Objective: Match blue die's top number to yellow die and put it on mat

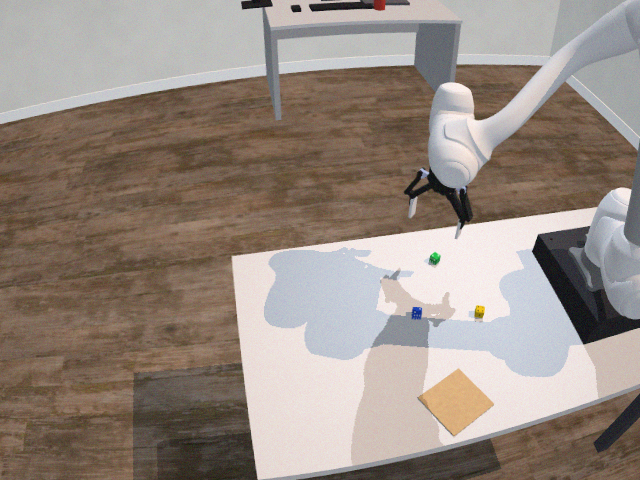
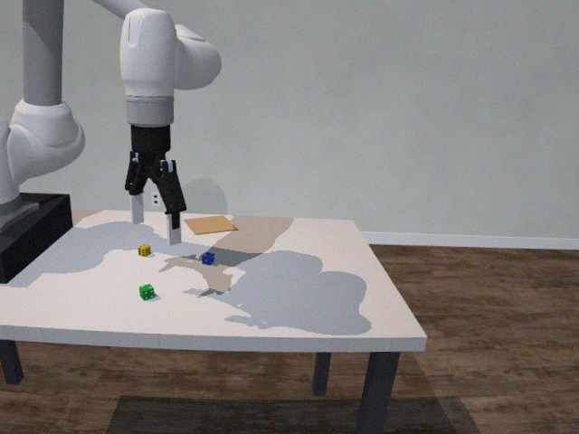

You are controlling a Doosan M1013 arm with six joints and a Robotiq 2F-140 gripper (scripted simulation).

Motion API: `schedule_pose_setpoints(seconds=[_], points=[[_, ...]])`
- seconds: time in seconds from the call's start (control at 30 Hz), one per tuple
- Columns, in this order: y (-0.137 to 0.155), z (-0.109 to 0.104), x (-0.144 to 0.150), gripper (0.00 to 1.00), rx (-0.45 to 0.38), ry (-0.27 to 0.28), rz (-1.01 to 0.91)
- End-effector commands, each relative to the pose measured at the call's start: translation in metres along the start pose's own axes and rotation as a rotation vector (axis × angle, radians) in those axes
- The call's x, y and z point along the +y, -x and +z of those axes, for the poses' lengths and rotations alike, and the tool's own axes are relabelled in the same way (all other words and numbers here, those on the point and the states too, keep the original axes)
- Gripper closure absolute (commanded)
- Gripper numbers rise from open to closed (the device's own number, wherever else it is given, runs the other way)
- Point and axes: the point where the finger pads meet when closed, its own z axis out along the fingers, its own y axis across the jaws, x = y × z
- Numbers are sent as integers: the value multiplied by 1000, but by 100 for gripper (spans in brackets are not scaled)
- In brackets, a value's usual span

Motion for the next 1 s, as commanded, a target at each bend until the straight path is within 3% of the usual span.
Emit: schedule_pose_setpoints(seconds=[0.0, 0.6, 0.83, 0.97], points=[[-27, 2, 14, 0, 12, -1, -20], [-27, 3, 13, 0, 12, -1, -20], [-28, 22, 13, 0, 12, -1, -20], [-29, 49, 13, 0, 12, -1, -20]])
